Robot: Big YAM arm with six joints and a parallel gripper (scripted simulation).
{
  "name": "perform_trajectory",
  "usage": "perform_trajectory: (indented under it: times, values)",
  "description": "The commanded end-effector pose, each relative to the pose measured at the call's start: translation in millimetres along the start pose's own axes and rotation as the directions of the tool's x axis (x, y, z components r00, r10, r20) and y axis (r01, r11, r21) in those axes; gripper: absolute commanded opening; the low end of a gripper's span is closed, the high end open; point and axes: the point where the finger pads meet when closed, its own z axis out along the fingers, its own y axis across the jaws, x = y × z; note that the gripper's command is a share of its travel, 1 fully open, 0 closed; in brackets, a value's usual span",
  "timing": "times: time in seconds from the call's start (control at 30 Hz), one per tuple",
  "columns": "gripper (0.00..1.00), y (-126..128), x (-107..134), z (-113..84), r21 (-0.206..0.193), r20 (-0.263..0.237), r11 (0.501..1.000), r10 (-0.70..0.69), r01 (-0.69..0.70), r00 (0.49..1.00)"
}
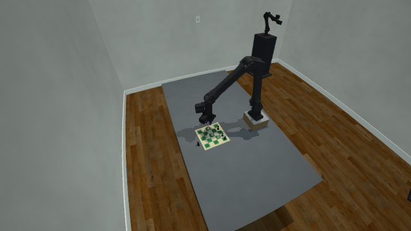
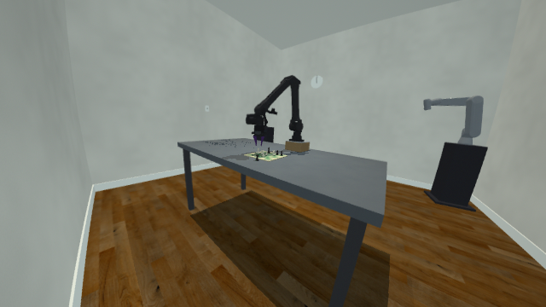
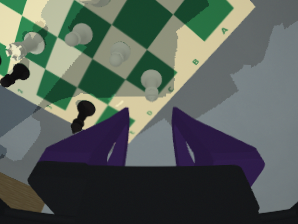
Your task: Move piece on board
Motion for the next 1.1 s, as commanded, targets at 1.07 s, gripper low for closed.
perform_trajectory:
  times: [1.07]
  values:
    - [0.36, -1.8, -2.7, -2.3, 0.011, 0.014, 1.000, -0.001, 0.001, 1.000]
